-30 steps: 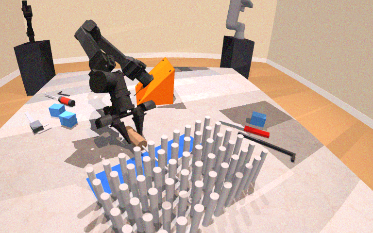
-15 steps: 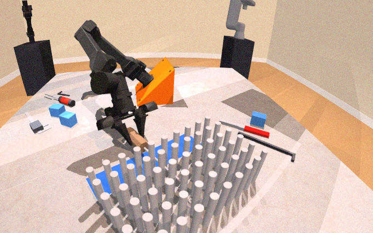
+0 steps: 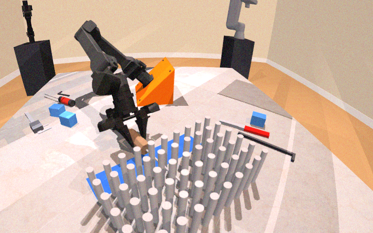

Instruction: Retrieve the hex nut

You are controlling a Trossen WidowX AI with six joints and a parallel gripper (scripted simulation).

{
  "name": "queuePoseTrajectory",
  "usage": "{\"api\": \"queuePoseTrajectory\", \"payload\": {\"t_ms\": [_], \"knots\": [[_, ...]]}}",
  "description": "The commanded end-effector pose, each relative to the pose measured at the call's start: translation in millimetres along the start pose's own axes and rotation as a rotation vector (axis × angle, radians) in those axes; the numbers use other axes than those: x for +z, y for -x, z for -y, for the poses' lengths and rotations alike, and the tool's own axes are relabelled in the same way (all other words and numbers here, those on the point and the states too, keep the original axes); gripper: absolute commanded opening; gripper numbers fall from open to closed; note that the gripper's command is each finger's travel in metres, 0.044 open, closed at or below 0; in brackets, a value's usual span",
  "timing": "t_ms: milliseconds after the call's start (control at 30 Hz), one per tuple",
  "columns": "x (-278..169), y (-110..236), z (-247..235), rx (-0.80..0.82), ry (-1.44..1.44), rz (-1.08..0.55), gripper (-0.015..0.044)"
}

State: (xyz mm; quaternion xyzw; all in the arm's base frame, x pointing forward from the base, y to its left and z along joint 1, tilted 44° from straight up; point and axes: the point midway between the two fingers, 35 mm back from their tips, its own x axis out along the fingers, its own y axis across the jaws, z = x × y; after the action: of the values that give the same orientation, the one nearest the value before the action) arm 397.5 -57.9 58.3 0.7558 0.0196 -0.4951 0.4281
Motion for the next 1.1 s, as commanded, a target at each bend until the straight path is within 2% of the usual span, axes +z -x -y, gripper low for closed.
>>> {"api": "queuePoseTrajectory", "payload": {"t_ms": [0, 1067], "knots": [[-6, 0, -4, 0.011, -0.009, -0.007, 0.0], [-18, -10, -2, 0.012, -0.01, -0.008, 0.0]]}}
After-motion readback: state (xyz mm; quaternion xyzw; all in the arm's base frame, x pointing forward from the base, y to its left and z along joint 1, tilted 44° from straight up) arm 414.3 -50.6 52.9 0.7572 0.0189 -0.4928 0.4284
